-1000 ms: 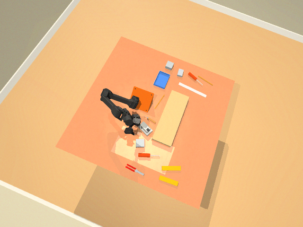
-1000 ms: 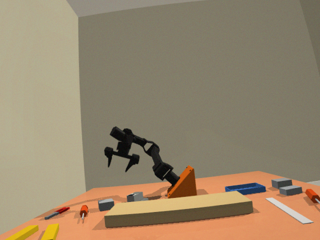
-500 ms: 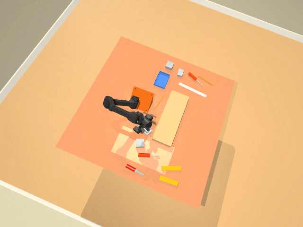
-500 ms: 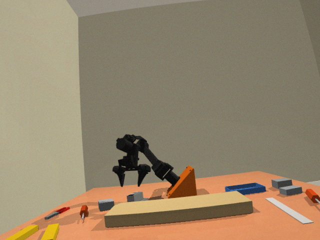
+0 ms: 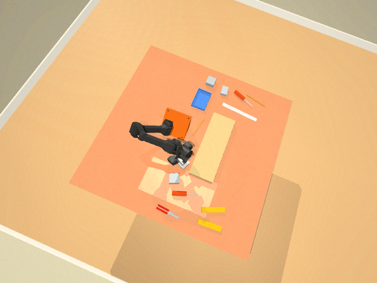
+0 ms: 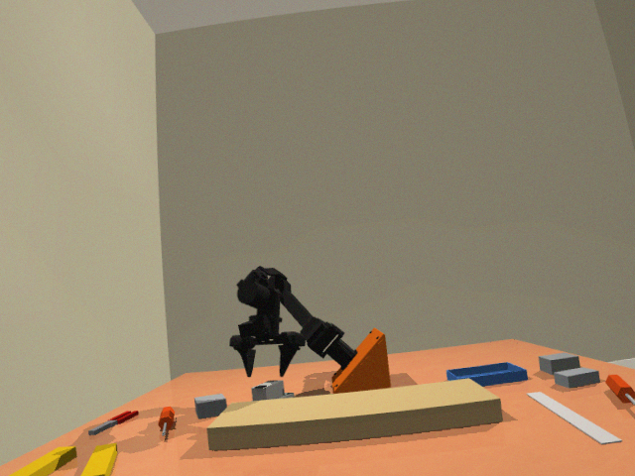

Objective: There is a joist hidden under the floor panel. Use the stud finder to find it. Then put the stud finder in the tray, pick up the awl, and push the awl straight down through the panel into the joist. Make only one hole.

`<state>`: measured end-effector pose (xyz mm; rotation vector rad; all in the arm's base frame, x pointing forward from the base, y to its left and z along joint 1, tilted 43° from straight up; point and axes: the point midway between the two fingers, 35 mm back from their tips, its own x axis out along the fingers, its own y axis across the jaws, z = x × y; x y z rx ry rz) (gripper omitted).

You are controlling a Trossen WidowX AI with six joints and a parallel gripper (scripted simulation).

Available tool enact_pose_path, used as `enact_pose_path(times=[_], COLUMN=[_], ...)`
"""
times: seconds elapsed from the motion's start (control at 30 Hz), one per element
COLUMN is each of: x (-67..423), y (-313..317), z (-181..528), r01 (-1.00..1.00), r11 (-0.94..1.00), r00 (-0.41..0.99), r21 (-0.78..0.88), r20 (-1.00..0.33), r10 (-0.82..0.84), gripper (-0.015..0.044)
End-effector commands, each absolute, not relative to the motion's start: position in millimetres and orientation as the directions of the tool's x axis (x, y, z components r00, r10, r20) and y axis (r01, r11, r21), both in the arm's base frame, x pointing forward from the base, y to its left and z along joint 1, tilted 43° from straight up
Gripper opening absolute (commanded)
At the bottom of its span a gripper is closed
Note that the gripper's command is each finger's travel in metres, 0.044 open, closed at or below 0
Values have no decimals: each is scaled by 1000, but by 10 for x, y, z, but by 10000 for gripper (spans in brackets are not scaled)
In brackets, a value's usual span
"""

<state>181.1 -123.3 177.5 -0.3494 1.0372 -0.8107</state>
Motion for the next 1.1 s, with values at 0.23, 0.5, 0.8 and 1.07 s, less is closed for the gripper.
enact_pose_path(times=[0.23,0.5,0.8,1.07], x=[1848,1855,1854,1843], y=[-1291,-1377,-1480,-1572], z=[1707,1611,1507,1423], r01=[432,432,433,432], r11=[664,665,664,661], r00=[255,255,255,257], r21=[-610,-609,-610,-613], r20=[-624,-625,-623,-619], r10=[-739,-738,-739,-742], gripper=[440,440,440,440])
